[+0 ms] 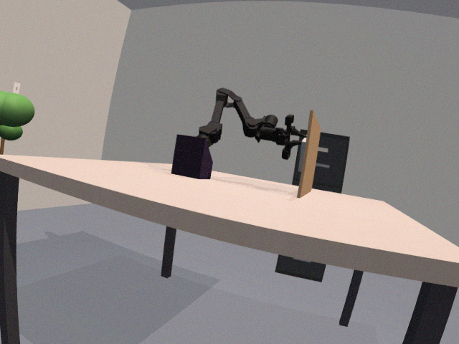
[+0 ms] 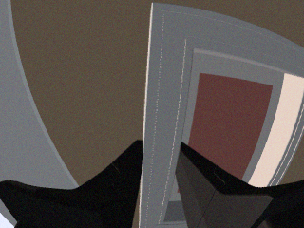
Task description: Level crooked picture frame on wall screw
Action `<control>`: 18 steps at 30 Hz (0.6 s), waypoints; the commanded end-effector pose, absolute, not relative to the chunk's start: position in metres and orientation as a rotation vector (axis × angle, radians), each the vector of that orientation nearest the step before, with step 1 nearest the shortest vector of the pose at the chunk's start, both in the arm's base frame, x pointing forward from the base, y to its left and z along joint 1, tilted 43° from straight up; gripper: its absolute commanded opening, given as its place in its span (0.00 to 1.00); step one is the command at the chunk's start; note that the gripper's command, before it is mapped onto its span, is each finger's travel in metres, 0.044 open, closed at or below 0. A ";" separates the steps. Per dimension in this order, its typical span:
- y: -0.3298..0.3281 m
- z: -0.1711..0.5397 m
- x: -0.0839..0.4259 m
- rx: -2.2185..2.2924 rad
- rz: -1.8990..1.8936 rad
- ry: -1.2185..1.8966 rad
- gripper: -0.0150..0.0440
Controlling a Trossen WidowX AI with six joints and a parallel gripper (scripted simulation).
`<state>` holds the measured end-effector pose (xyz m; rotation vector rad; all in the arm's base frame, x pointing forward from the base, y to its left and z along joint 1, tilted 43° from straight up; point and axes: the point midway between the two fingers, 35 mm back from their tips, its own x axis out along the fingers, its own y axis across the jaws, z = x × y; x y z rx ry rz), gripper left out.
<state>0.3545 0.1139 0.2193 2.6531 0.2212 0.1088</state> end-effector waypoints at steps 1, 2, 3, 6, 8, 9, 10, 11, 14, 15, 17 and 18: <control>0.113 0.222 0.355 2.660 0.118 0.212 0.25; 0.114 0.222 0.355 2.660 0.118 0.212 0.25; 0.114 0.222 0.355 2.660 0.118 0.212 0.25; 0.113 0.223 0.355 2.660 0.118 0.212 0.25; 0.113 0.223 0.355 2.660 0.118 0.212 0.25; 0.113 0.223 0.355 2.660 0.118 0.212 0.25; 0.113 0.223 0.355 2.660 0.118 0.212 0.25; 0.113 0.223 0.355 2.660 0.118 0.212 0.25; 0.113 0.223 0.355 2.660 0.118 0.212 0.25; 0.113 0.223 0.355 2.660 0.118 0.212 0.25; 0.113 0.223 0.355 2.660 0.118 0.212 0.25; 0.114 0.223 0.355 2.660 0.118 0.212 0.25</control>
